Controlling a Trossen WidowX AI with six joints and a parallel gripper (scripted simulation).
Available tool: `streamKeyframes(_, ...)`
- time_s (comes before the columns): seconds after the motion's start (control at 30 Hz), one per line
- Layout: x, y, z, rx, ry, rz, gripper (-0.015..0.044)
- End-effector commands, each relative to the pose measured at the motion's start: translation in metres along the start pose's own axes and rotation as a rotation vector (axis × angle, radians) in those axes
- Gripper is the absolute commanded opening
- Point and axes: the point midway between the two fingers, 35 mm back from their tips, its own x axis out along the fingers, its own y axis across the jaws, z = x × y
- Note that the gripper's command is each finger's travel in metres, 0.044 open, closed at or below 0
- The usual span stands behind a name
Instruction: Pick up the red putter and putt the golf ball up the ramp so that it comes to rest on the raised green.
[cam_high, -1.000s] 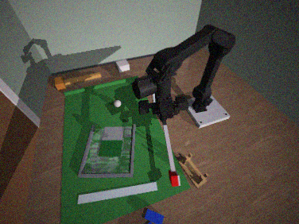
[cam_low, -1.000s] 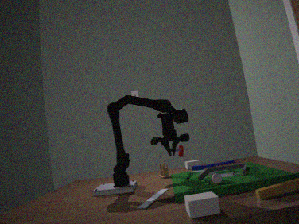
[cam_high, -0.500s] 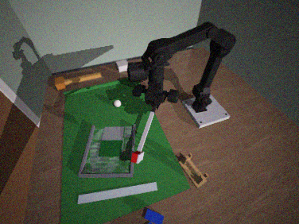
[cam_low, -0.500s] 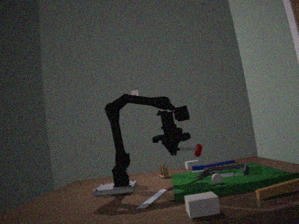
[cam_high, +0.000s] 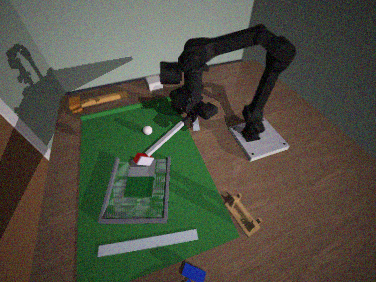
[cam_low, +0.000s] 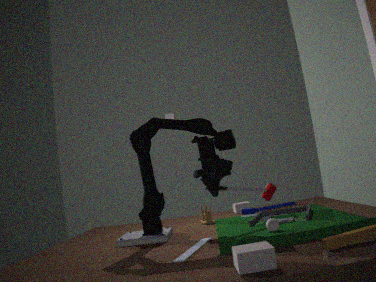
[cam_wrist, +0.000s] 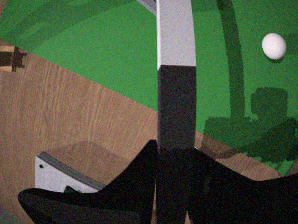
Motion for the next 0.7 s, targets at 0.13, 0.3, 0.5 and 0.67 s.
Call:
streamKeyframes(0.13, -0.008, -0.025, -0.027, 0.243, 0.017, -0.036, 0.0000)
streamKeyframes(0.3, -0.012, -0.039, -0.048, 0.407, 0.032, -0.056, 0.0000)
streamKeyframes(0.5, -0.017, -0.054, -0.074, 0.605, 0.050, -0.079, 0.0000)
streamKeyframes(0.67, -0.021, -0.062, -0.094, 0.747, 0.063, -0.096, 0.0000)
